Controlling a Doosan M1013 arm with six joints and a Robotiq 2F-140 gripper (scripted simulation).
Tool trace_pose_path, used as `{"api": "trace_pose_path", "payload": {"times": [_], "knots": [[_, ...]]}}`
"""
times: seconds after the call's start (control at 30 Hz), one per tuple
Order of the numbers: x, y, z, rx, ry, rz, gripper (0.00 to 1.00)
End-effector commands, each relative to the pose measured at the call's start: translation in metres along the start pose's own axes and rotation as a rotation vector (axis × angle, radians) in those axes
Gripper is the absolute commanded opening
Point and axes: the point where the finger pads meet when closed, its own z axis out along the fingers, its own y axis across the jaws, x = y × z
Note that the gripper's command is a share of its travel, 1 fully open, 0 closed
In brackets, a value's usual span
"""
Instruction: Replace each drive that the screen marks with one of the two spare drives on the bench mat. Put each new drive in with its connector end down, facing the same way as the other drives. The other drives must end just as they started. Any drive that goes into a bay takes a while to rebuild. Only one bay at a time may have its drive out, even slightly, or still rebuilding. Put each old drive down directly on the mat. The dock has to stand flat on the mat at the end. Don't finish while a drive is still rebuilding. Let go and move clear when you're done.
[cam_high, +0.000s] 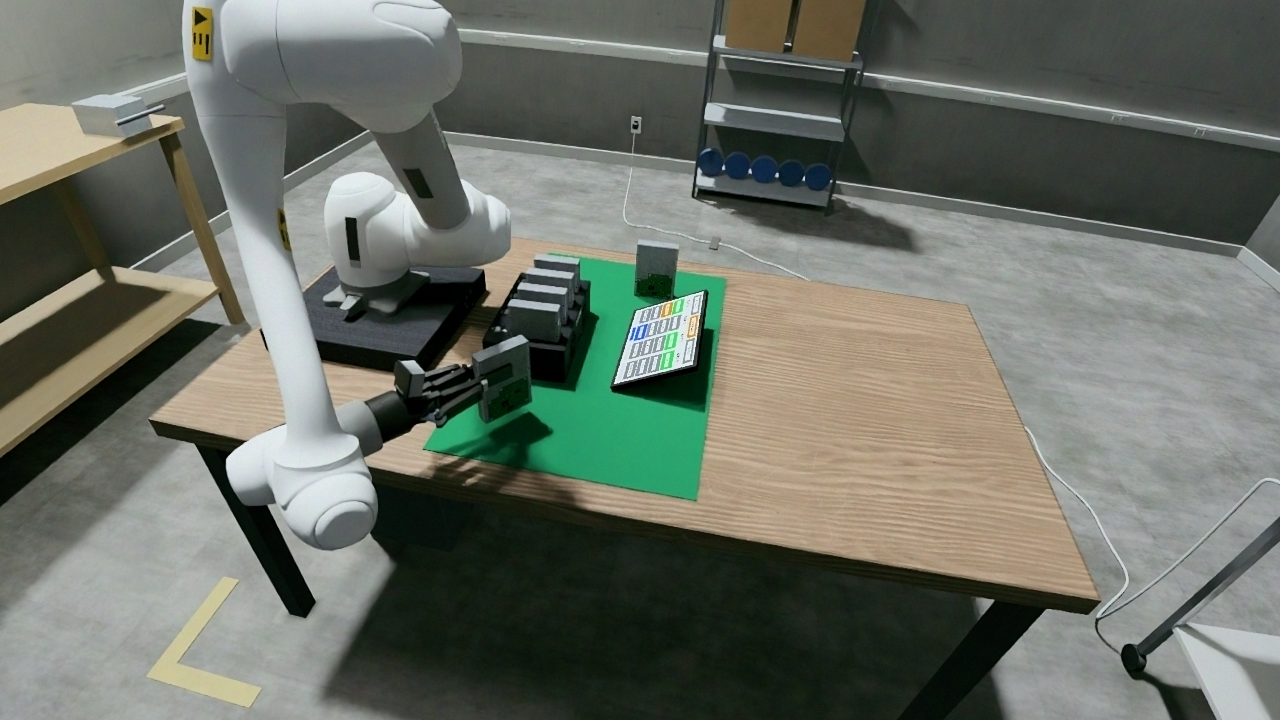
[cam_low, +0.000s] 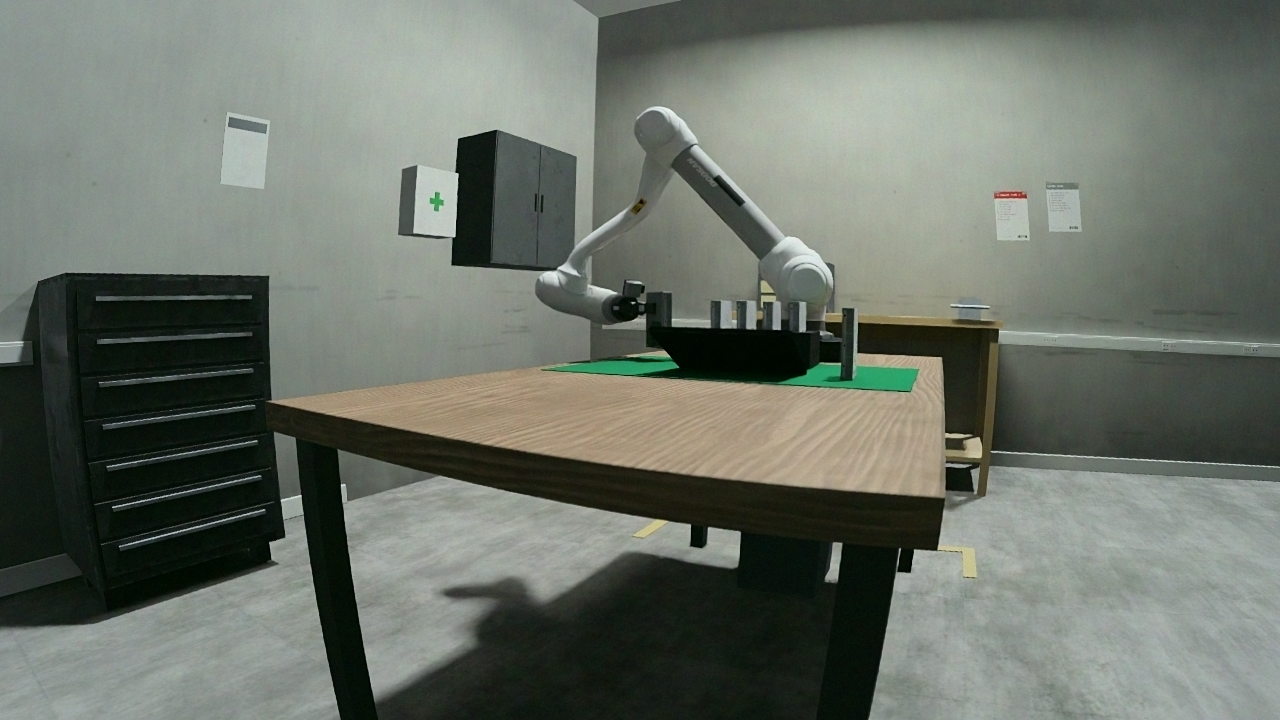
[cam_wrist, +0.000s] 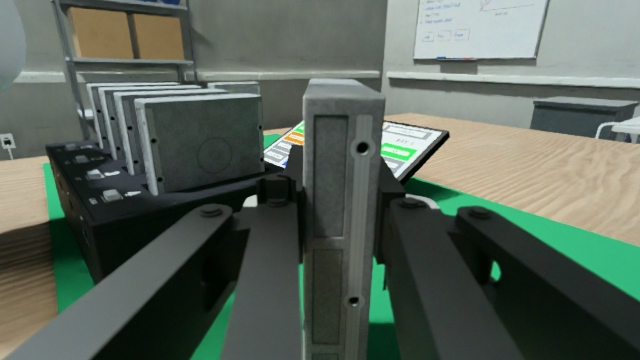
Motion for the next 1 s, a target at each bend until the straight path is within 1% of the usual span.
{"api": "trace_pose_path", "payload": {"times": [0.0, 0.33, 0.97], "knots": [[-0.004, 0.0, 0.0, 0.0, 0.0, -0.001, 0.1], [-0.015, 0.0, 0.0, 0.0, 0.0, -0.001, 0.1], [-0.025, 0.0, 0.0, 0.0, 0.0, -0.001, 0.1]]}}
